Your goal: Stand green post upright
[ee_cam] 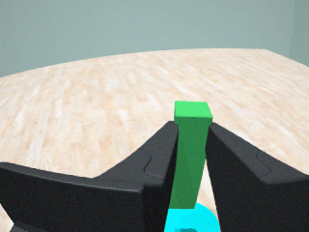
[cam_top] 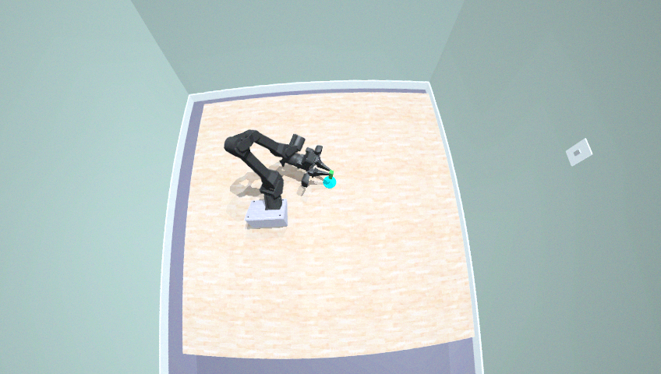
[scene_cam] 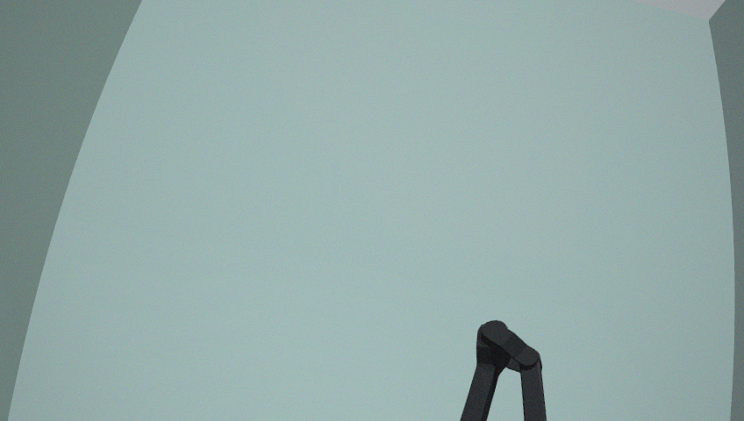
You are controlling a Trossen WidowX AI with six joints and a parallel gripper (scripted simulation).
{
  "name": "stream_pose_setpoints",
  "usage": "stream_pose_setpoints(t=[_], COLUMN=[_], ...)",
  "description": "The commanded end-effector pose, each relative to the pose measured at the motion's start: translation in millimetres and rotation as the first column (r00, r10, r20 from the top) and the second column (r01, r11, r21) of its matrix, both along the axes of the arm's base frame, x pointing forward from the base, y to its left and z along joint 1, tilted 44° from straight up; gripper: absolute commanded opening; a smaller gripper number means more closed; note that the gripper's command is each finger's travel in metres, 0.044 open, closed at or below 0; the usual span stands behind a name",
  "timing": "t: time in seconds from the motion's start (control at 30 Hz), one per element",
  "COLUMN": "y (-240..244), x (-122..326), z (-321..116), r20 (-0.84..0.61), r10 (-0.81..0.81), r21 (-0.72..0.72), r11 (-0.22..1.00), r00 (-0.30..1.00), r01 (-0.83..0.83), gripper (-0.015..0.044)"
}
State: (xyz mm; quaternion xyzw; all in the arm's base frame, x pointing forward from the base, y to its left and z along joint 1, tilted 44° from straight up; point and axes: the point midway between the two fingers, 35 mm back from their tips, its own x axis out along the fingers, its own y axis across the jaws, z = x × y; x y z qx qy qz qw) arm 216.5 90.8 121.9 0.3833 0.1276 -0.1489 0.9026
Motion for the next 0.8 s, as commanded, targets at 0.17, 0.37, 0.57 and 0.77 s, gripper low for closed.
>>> stream_pose_setpoints(t=[0.17, 0.37, 0.57, 0.77], y=[11, 17, 24, 24], x=[-6, -5, -5, -5], z=[-19, -25, -33, -33], r20=[0.011, 0.009, 0.006, 0.006], r10=[0.001, 0.003, 0.005, 0.005], r21=[-0.012, -0.009, -0.006, -0.006], r11=[1.000, 1.000, 1.000, 1.000], r00=[1.000, 1.000, 1.000, 1.000], r01=[-0.001, -0.002, -0.005, -0.005], gripper=[0.0023, 0.0023, 0.0023, 0.0023])
